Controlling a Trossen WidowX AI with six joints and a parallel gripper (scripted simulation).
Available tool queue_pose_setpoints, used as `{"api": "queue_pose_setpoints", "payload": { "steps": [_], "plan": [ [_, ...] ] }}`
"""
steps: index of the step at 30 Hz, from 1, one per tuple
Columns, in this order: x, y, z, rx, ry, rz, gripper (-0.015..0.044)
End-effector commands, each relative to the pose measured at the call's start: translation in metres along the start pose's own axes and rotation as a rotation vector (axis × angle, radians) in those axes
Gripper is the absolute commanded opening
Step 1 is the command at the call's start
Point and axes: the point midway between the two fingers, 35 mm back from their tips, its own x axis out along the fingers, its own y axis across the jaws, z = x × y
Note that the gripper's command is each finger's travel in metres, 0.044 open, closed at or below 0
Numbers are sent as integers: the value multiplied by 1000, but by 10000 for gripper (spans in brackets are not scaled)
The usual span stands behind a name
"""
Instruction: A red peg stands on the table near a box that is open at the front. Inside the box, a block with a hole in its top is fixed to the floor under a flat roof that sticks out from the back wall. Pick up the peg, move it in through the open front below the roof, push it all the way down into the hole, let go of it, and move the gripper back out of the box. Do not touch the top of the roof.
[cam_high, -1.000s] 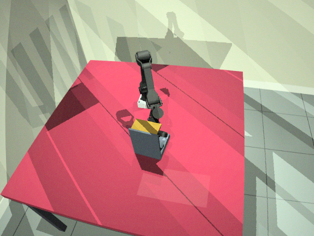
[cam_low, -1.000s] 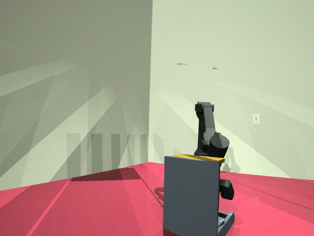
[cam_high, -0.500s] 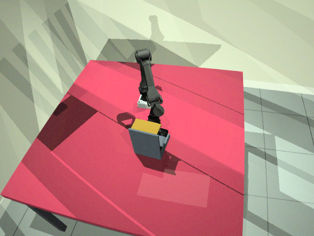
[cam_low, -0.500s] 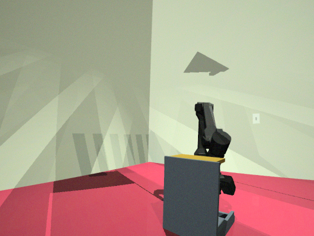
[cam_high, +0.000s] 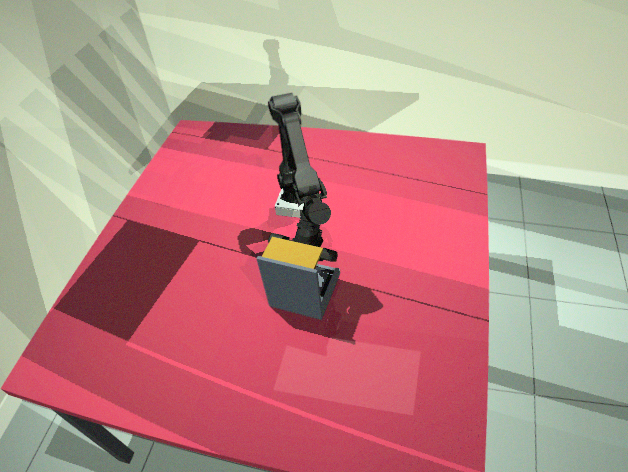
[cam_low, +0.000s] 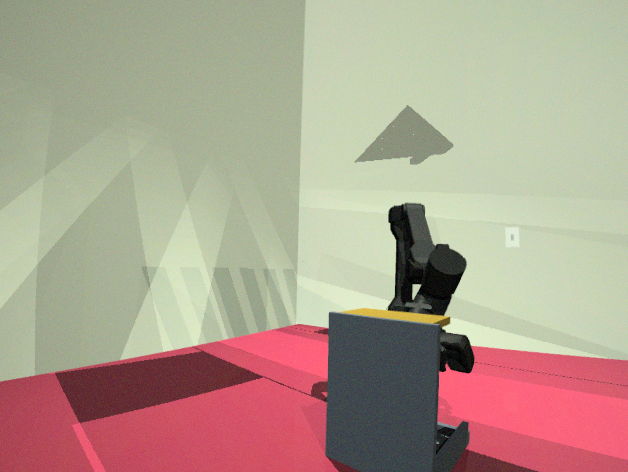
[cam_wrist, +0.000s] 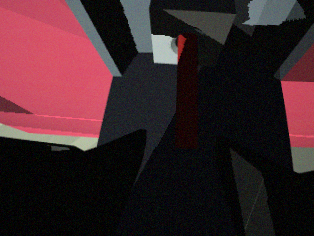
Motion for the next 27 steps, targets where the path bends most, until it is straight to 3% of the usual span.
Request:
{"api": "queue_pose_setpoints", "payload": {
  "steps": [1, 14, 21, 27],
  "plan": [
    [-9, 0, -6, 7, 9, -3, 220],
    [-15, 0, -8, 5, 6, -2, 220],
    [-13, 0, -6, 0, 0, -3, 36],
    [-13, 0, -6, 0, 0, -3, 0]
  ]
}}
